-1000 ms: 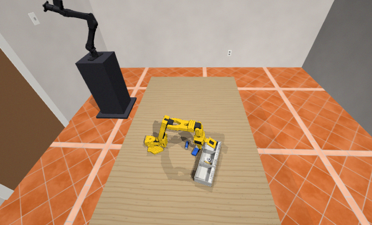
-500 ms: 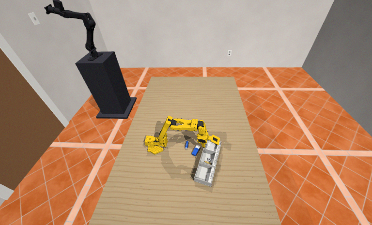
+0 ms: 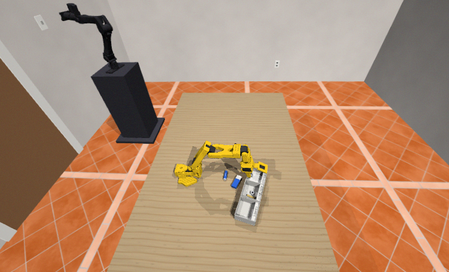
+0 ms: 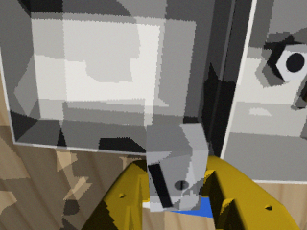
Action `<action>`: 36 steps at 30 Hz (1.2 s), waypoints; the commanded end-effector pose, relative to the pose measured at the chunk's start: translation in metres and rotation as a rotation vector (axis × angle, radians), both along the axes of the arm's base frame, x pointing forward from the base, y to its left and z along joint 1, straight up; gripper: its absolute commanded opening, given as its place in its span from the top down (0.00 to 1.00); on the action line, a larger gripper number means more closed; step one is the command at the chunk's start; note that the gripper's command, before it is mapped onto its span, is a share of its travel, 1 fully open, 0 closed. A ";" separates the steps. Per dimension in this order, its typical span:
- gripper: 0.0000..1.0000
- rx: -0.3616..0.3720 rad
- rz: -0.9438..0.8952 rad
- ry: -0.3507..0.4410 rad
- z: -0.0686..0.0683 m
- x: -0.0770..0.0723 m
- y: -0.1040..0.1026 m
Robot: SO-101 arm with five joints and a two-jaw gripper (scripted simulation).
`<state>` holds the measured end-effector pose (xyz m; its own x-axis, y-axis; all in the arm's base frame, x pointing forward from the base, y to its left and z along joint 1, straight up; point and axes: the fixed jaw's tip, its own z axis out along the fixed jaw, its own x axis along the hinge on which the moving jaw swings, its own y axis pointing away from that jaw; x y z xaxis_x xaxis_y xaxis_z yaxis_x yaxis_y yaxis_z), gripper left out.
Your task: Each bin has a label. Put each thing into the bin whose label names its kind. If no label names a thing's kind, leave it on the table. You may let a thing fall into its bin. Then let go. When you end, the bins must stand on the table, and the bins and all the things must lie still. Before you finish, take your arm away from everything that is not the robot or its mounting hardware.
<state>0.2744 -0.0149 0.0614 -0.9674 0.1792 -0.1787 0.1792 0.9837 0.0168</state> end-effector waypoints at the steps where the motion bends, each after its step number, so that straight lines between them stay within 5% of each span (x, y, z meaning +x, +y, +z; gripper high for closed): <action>1: 1.00 -0.007 0.032 -0.055 0.012 0.009 0.003; 12: 1.00 -0.024 0.138 -0.101 0.011 0.027 0.015; 36: 1.00 -0.025 0.149 -0.105 0.011 0.028 0.016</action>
<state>0.2981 -0.0003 0.0605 -0.9705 0.0455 -0.2366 0.0460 0.9989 0.0036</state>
